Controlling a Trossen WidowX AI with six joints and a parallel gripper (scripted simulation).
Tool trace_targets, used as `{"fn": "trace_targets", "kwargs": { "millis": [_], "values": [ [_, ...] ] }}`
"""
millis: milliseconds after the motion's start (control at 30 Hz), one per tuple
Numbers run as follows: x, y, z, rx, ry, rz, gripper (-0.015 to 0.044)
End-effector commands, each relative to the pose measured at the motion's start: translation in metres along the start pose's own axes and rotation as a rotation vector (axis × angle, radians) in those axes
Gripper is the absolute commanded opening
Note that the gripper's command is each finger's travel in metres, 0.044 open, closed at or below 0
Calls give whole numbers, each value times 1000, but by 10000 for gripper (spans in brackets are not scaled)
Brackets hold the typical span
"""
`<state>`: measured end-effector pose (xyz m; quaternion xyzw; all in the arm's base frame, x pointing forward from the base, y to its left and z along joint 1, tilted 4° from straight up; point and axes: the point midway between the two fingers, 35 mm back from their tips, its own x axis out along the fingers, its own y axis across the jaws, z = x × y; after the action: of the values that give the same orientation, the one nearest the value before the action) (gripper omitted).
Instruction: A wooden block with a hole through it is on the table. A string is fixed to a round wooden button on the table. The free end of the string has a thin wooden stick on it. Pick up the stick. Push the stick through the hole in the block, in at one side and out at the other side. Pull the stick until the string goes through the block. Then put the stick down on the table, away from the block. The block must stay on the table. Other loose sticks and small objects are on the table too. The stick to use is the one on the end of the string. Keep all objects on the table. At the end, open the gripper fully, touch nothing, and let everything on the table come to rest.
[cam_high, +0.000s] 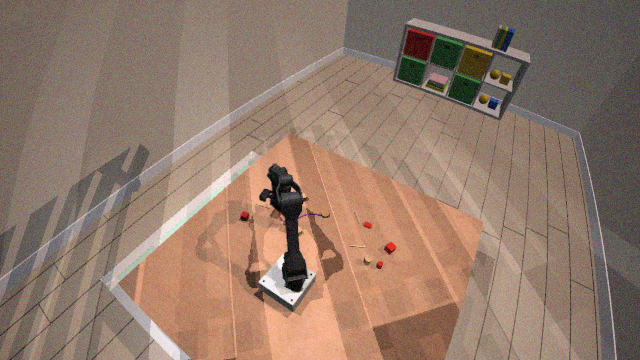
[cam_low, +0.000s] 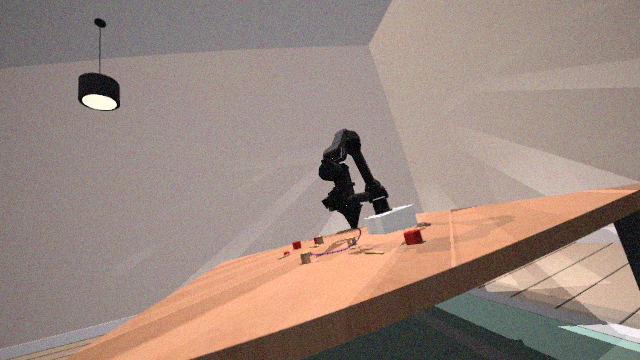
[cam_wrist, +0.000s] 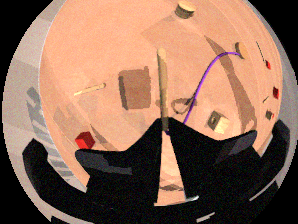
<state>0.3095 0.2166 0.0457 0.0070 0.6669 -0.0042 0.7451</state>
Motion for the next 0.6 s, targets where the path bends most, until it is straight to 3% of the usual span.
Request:
{"fn": "trace_targets", "kwargs": {
  "millis": [0,567],
  "values": [
    [4,-1,3,148,13,-5,0],
    [5,-5,18,772,9,-8,0]
  ]
}}
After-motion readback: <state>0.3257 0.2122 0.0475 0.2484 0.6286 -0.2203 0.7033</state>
